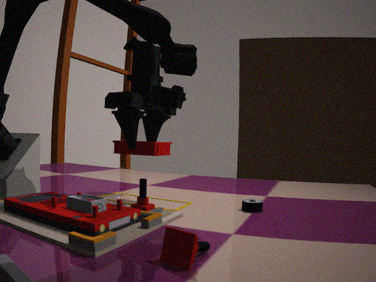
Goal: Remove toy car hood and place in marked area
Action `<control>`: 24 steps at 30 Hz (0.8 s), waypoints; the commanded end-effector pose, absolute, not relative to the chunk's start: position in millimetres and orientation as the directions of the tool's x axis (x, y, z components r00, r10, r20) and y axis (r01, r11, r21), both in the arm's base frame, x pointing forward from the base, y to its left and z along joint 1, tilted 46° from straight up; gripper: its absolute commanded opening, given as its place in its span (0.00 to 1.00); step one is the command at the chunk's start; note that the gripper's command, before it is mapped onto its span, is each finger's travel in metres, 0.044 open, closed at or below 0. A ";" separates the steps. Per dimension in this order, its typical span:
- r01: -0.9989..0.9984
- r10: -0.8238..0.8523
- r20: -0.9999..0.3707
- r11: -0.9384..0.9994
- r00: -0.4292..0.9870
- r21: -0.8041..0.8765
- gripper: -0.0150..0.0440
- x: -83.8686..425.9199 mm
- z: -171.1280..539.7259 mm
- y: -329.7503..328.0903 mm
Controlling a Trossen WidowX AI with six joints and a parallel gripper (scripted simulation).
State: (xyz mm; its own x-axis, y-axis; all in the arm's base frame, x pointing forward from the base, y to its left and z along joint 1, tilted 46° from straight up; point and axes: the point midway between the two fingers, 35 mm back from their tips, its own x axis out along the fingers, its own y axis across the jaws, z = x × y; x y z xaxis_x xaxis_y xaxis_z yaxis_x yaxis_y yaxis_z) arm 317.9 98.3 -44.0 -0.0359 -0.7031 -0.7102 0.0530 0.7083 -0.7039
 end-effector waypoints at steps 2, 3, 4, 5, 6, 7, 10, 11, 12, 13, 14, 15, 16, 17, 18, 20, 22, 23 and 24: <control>0.062 -0.701 -0.712 0.709 -0.036 -0.702 0.25 313.4 -55.1 109.9; 0.062 -0.701 -0.712 0.709 -0.036 -0.702 0.25 313.4 -55.1 109.9; 0.062 -0.701 -0.712 0.709 -0.036 -0.702 0.25 313.5 -55.2 109.8; 0.062 -0.701 -0.712 0.709 -0.036 -0.702 0.25 313.5 -55.3 109.7; 0.062 -0.701 -0.712 0.709 -0.036 -0.702 0.25 313.5 -55.6 109.5; 0.062 -0.701 -0.712 0.710 -0.036 -0.702 0.25 313.5 -55.9 109.2; 0.062 -0.701 -0.712 0.710 -0.036 -0.702 0.25 313.7 -57.4 107.9; 0.062 -0.701 -0.712 0.710 -0.036 -0.702 0.25 313.7 -57.9 107.4; 0.062 -0.701 -0.712 0.710 -0.036 -0.702 0.25 313.8 -58.4 106.9; 0.062 -0.701 -0.712 0.710 -0.036 -0.702 0.25 313.8 -58.9 106.5; 0.062 -0.701 -0.712 0.710 -0.036 -0.702 0.25 313.9 -59.5 106.0; 0.062 -0.701 -0.712 0.710 -0.036 -0.702 0.25 313.9 -60.0 105.5; 0.062 -0.701 -0.712 0.710 -0.036 -0.702 0.25 313.9 -60.5 105.1; 0.062 -0.701 -0.712 0.710 -0.035 -0.702 0.25 314.0 -61.0 104.6; 0.062 -0.701 -0.712 0.710 -0.035 -0.702 0.25 314.0 -61.5 104.1; 0.062 -0.701 -0.712 0.710 -0.035 -0.702 0.25 314.1 -62.5 103.2; 0.062 -0.701 -0.712 0.710 -0.035 -0.702 0.25 314.2 -63.6 102.2; 0.062 -0.701 -0.712 0.710 -0.035 -0.702 0.25 314.2 -64.1 101.7; 0.062 -0.701 -0.712 0.710 -0.035 -0.702 0.25 314.2 -64.6 101.3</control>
